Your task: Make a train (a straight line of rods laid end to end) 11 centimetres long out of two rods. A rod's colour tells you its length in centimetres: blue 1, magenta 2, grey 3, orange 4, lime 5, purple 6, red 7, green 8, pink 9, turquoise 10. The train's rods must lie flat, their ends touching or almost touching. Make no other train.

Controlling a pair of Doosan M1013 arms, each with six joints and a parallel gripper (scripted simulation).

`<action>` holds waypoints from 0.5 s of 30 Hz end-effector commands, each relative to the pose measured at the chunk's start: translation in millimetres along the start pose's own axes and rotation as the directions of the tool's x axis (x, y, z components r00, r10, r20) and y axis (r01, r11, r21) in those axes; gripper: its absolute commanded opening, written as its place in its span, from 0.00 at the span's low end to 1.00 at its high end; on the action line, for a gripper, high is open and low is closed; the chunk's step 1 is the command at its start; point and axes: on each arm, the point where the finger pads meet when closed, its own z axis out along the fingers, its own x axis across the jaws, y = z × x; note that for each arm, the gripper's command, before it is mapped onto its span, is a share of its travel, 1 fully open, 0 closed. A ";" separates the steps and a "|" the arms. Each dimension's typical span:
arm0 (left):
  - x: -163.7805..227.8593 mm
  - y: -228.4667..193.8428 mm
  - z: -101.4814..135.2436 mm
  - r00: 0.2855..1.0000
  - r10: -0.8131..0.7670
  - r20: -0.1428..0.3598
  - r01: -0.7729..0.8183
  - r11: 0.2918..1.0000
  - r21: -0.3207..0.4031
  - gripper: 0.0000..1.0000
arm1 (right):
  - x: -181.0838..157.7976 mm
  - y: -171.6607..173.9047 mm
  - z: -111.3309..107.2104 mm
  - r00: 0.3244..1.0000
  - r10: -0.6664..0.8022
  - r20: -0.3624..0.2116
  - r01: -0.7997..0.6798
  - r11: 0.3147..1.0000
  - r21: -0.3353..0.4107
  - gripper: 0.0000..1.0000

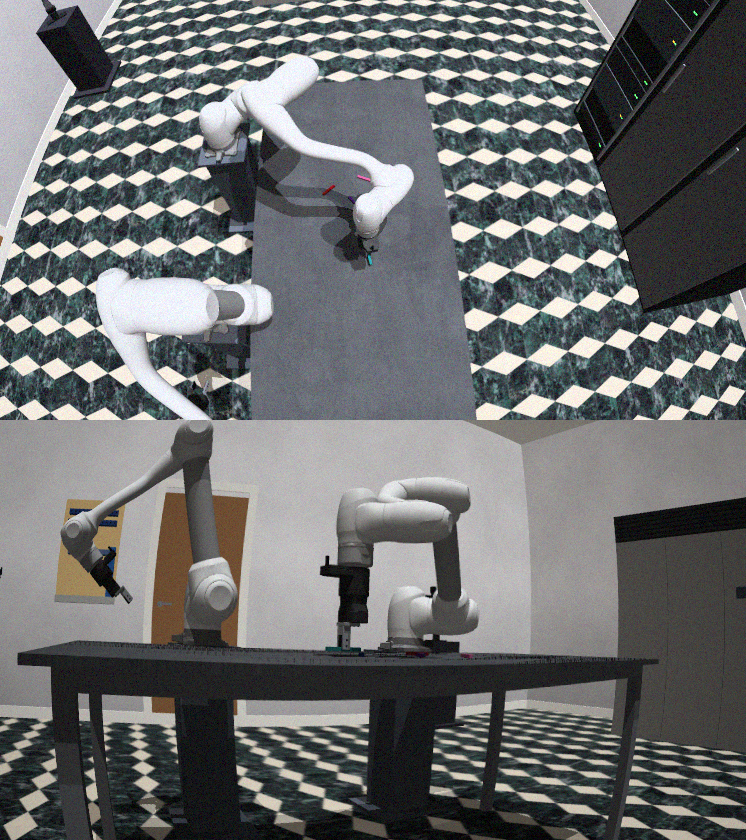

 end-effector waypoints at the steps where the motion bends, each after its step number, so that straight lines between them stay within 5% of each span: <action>1: 3.1 -0.8 1.0 1.000 0.002 0.000 -0.002 1.000 -0.001 0.24 | 2.2 -0.3 0.1 1.000 0.006 -0.011 -0.006 1.000 -0.007 1.00; 15: 3.7 -4.1 -0.1 1.000 0.003 0.000 -0.003 1.000 0.000 0.24 | 2.2 -0.3 0.1 1.000 0.006 -0.011 -0.006 1.000 -0.007 1.00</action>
